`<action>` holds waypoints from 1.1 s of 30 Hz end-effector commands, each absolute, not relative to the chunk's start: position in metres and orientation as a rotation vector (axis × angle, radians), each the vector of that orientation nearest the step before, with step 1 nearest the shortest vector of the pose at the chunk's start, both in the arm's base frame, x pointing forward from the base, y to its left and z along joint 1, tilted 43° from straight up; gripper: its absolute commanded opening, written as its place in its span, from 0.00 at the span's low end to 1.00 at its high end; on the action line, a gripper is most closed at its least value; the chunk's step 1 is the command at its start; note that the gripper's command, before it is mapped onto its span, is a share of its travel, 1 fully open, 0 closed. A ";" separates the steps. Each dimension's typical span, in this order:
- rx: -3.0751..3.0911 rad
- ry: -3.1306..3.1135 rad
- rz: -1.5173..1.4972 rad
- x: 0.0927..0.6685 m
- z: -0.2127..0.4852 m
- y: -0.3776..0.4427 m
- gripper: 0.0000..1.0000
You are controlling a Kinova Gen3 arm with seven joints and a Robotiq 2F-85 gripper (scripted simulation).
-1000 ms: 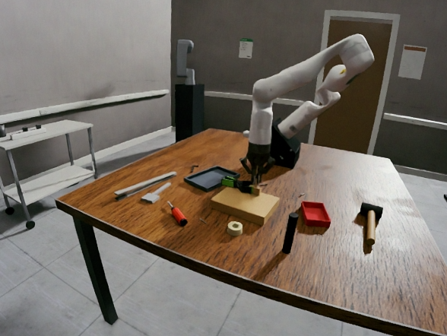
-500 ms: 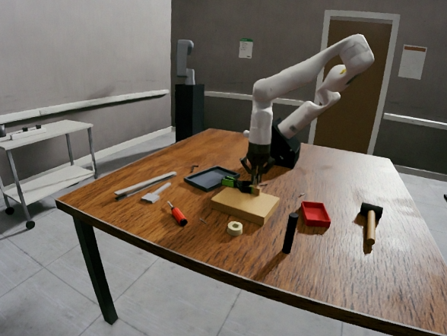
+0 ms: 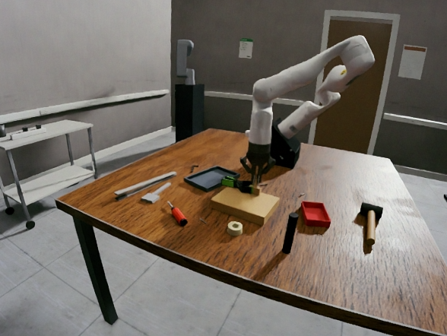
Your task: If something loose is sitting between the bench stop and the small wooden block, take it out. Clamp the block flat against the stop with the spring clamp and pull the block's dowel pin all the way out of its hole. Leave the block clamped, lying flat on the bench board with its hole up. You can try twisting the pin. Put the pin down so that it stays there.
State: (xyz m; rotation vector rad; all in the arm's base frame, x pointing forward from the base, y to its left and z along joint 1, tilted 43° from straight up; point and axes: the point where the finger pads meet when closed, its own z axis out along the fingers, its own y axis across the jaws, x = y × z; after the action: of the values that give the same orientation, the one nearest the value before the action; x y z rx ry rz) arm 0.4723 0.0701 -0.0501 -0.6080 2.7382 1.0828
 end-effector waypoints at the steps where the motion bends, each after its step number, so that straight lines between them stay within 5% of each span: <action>1: -0.559 2.758 1.087 0.473 -0.049 0.069 0.10; 33: -0.191 2.894 1.136 0.473 -0.049 0.068 0.10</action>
State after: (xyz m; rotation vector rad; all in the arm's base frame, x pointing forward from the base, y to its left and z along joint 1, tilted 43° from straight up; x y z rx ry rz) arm 0.4723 0.0698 -0.0497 -0.2290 2.8838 1.1350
